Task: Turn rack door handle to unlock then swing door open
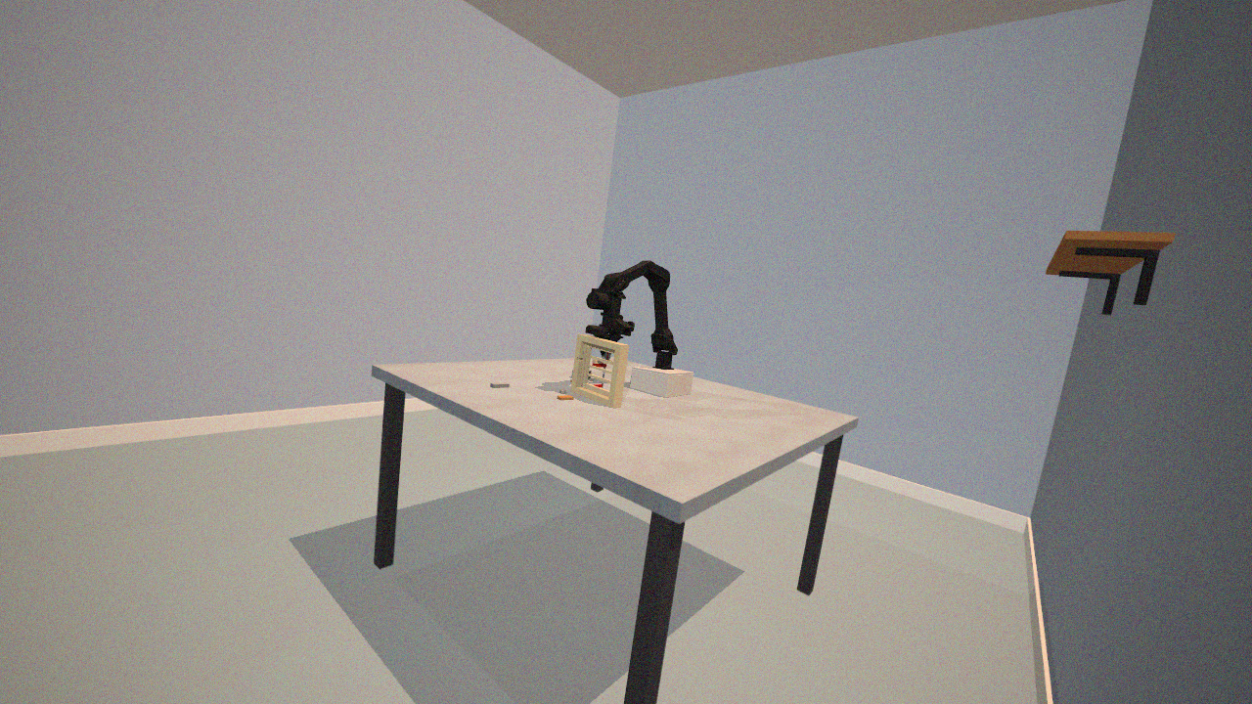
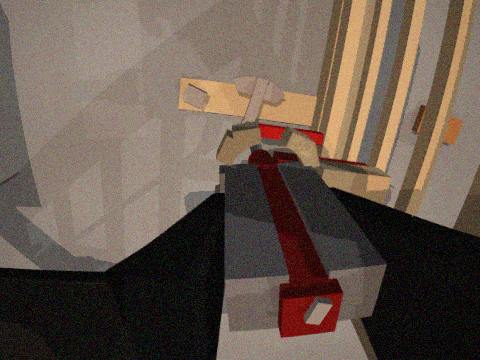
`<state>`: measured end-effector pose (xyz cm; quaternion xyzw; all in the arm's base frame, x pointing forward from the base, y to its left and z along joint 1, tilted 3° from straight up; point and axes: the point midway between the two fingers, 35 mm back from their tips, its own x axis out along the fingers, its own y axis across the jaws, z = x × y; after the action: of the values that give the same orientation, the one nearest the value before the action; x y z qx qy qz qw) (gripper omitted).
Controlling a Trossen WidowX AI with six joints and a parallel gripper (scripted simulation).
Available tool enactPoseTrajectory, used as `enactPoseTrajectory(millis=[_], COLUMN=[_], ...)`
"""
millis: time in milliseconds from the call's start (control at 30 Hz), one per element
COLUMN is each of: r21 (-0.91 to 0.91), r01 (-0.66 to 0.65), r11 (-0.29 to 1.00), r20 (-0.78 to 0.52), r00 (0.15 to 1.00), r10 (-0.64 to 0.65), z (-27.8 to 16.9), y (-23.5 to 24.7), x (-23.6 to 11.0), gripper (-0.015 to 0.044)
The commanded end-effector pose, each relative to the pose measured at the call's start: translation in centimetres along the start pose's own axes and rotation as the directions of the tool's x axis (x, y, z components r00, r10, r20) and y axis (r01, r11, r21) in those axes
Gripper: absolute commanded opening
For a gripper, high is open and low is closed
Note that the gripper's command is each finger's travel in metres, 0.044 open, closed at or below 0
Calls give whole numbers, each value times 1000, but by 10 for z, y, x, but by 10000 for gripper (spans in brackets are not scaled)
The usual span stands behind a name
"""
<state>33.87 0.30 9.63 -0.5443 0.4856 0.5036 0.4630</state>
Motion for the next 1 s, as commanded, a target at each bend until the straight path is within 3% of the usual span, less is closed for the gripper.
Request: enactPoseTrajectory(millis=[0, 600, 967], r21=[-3, -3, 148], r01=[-2, -2, -3], r11=[1000, 1000, 989], r20=[5, 5, 5], r00=[1000, 1000, 1000], r10=[2, 2, 2], z=[1, 1, 4], y=[0, 0, 5], x=[0, 0, 0], gripper=[133, 14, 14])
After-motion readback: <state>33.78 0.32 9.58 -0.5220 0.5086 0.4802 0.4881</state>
